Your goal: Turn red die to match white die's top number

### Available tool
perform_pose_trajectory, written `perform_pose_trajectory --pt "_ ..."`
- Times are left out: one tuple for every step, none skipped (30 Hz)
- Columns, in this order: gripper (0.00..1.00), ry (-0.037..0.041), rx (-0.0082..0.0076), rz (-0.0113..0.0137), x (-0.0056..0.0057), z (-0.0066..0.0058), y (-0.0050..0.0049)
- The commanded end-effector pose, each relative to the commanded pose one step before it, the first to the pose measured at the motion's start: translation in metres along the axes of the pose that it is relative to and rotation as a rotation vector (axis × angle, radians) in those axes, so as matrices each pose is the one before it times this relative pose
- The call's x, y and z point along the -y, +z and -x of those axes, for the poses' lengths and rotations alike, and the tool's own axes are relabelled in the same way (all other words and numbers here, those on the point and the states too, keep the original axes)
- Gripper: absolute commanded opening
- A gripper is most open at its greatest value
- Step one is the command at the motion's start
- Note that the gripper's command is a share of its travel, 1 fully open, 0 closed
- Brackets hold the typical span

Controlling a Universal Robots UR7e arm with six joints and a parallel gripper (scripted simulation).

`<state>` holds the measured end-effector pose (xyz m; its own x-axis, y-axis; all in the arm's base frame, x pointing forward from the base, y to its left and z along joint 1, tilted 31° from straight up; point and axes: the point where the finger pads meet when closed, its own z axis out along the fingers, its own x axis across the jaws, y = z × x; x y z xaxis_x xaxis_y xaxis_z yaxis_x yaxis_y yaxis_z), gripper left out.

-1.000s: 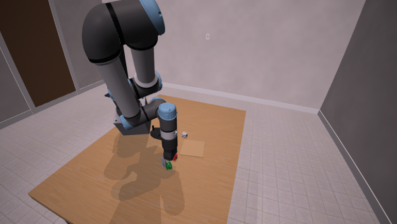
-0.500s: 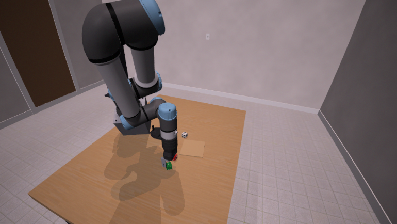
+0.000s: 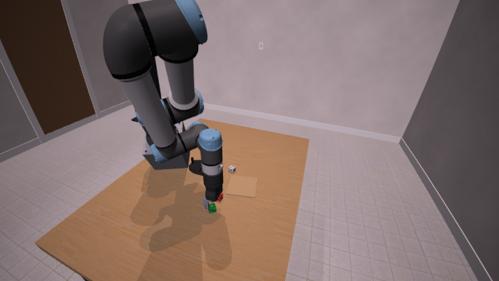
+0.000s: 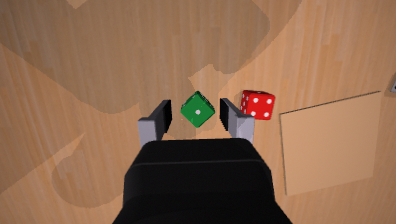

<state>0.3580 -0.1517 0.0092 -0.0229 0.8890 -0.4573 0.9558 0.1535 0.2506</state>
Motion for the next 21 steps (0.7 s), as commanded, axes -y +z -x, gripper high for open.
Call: perform_pose_trajectory --pt "1.00 0.00002 0.00055 0.00092 -0.00025 0.00008 -0.000233" --pt "1.00 0.00000 0.00000 0.00000 0.00001 -0.00027 0.000001" --pt "1.00 0.00000 0.00000 0.00000 0.00003 -0.00068 0.000002" --pt "1.00 0.00000 0.00000 0.00000 0.00005 -0.00121 0.000002" --pt "1.00 0.00000 0.00000 0.00000 0.00008 -0.00182 -0.000002" --pt "1.00 0.00000 0.00000 0.00000 0.00010 -0.00245 0.000002" --pt "1.00 0.00000 0.00001 0.00000 0.00014 -0.00308 -0.000005" --pt "1.00 0.00000 -0.00001 0.00000 0.00015 -0.00366 0.000004" --pt "1.00 0.00000 0.00000 0.00000 0.00018 -0.00417 0.000001" --pt "1.00 0.00000 0.00000 0.00000 0.00020 -0.00459 0.000000" --pt "1.00 0.00000 0.00000 0.00000 0.00021 -0.00489 0.000000" --pt "1.00 0.00000 0.00000 0.00000 0.00022 -0.00508 0.000000" --pt "1.00 0.00000 0.00000 0.00000 0.00000 0.00000 0.000000" --pt "1.00 0.00000 0.00000 0.00000 0.00000 0.00000 0.000000" --pt "1.00 0.00000 0.00000 0.00000 0.00023 -0.00515 -0.000001" --pt "1.00 0.00000 0.00000 0.00000 0.00022 -0.00510 -0.000001" --pt "1.00 0.00000 0.00000 0.00000 0.00022 -0.00494 0.000000" --pt "1.00 0.00000 0.00000 0.00000 0.00020 -0.00467 0.000000" --pt "1.00 0.00000 0.00000 0.00000 0.00019 -0.00430 0.000001" --pt "1.00 0.00000 0.00000 0.00000 0.00017 -0.00385 0.000001" --pt "1.00 0.00000 0.00000 0.00000 0.00015 -0.00333 -0.000001"
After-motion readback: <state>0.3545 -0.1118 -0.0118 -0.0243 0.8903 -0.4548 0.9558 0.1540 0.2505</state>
